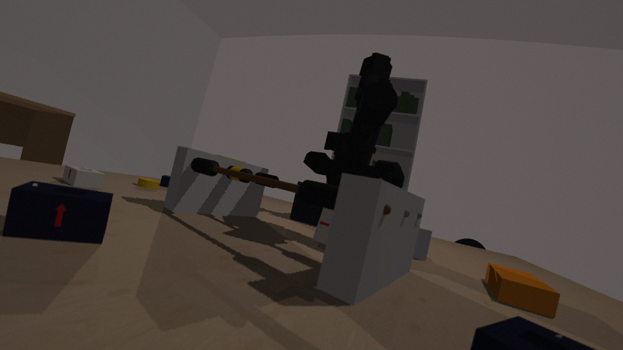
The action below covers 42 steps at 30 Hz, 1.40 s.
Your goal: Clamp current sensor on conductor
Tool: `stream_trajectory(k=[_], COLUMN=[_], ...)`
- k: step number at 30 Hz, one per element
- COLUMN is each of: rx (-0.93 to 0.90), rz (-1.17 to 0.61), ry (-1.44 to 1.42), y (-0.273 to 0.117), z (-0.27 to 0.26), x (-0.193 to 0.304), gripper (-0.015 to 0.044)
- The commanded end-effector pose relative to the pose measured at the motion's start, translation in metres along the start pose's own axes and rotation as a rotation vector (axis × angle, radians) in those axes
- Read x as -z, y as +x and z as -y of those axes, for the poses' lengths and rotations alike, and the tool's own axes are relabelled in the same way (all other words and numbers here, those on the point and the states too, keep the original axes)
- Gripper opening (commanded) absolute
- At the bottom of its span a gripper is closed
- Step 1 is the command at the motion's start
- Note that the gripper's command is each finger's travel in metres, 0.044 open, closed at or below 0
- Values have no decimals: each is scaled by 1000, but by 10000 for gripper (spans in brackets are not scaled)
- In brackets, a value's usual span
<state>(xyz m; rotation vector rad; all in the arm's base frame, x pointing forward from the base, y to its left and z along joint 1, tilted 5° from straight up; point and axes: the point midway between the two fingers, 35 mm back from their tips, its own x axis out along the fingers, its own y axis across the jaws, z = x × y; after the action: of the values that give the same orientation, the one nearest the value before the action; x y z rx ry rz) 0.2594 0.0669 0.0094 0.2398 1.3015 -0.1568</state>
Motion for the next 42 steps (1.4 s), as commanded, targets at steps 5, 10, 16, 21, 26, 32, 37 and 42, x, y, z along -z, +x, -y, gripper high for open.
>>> stream_trajectory(k=[5,10,16,21,26,32,37,42], rx=[-2,-2,-2,-2,-4,-4,-4,-3], rz=[1,-1,-1,-1,-6,-6,-6,-3], ry=[-4,-4,-4,-4,-9,-9,-9,-5], y=[-7,-14,-17,-15,-16,-16,-16,-62], z=[-4,-5,-3,-3,-4,-4,-4,-5], x=[19,44,61,62,61,61,61,61], gripper=[0,0,0,0,105,263,280,280])
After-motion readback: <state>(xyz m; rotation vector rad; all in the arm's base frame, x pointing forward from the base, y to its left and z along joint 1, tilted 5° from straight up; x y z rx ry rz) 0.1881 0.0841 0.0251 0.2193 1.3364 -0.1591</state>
